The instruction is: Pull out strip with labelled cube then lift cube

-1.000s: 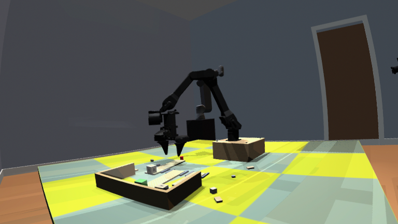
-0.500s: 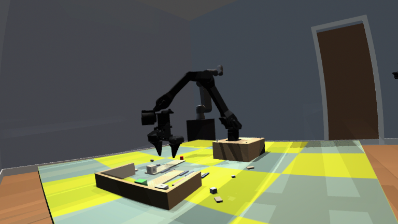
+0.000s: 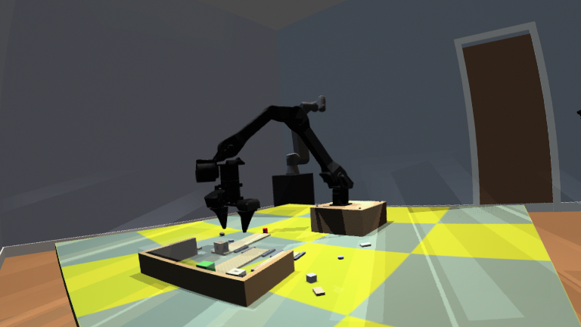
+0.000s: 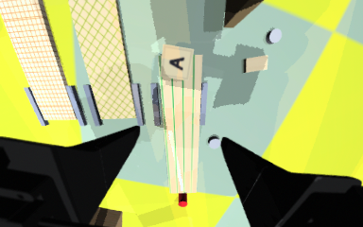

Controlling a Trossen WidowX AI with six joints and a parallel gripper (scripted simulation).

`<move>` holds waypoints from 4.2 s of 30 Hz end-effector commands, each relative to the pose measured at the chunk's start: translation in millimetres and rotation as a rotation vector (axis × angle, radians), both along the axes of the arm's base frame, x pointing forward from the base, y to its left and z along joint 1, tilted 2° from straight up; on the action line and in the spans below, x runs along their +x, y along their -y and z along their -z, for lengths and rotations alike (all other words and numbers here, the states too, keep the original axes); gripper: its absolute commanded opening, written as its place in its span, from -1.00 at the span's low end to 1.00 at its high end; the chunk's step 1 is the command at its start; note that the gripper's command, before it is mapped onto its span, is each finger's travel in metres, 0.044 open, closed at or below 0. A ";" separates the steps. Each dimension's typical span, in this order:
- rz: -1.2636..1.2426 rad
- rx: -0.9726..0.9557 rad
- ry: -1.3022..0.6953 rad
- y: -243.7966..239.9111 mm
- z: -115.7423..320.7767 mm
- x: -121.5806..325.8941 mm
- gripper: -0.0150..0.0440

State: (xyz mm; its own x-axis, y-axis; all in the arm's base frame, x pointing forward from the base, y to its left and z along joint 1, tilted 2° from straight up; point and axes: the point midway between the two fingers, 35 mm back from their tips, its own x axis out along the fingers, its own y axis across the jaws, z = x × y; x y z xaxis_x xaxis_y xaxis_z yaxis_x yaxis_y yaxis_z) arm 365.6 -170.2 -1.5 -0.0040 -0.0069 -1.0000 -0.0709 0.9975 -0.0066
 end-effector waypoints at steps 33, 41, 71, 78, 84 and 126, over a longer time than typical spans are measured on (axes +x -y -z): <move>0.001 0.005 0.013 -20.6 2.8 69.9 0.36; 0.001 0.005 0.013 -20.6 15.9 70.2 0.36; -0.003 0.002 0.008 -20.1 38.9 69.1 -0.25; -0.002 0.003 0.008 -24.3 27.8 56.9 -0.49; -0.001 0.004 0.008 -30.3 14.4 39.1 -0.49; 0.001 0.010 -0.002 -70.2 -0.9 -76.4 -0.49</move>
State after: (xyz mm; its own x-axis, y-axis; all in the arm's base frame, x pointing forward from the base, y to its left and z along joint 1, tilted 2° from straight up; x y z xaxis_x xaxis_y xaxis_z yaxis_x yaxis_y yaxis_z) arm 293.6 -102.0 -1.9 -0.0138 0.0009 -0.9999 -0.0723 0.9974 0.0019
